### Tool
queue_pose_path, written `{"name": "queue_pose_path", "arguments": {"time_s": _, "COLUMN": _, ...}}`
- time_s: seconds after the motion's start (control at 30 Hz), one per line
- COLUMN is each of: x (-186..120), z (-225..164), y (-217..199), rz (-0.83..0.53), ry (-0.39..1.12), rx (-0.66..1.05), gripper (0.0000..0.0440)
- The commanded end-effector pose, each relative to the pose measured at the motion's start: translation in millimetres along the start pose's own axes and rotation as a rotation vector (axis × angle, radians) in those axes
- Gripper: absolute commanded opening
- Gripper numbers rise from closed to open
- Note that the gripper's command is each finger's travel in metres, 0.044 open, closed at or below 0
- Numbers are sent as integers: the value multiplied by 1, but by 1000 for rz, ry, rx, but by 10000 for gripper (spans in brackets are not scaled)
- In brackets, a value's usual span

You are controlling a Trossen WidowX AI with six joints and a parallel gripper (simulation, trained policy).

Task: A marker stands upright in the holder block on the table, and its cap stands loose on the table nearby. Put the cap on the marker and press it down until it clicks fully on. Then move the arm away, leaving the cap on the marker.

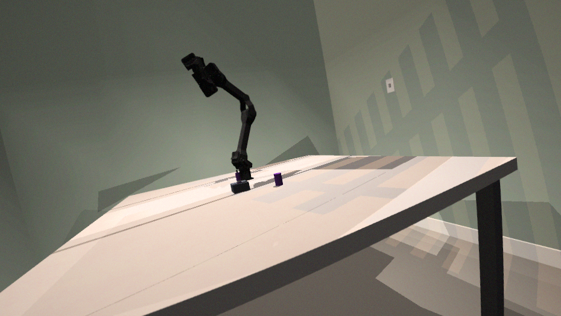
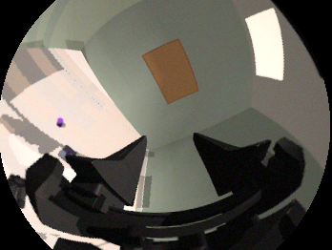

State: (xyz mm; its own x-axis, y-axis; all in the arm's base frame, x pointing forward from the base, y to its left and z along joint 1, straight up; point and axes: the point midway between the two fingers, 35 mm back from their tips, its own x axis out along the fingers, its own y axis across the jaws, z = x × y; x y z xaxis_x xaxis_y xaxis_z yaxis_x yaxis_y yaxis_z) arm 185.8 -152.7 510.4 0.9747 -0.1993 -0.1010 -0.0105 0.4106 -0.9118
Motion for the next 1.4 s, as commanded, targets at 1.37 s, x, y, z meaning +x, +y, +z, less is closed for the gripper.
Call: {"name": "queue_pose_path", "arguments": {"time_s": 1.37, "x": 101, "z": -29, "y": 108, "rz": 498, "ry": -68, "rx": 151, "gripper": 314}}
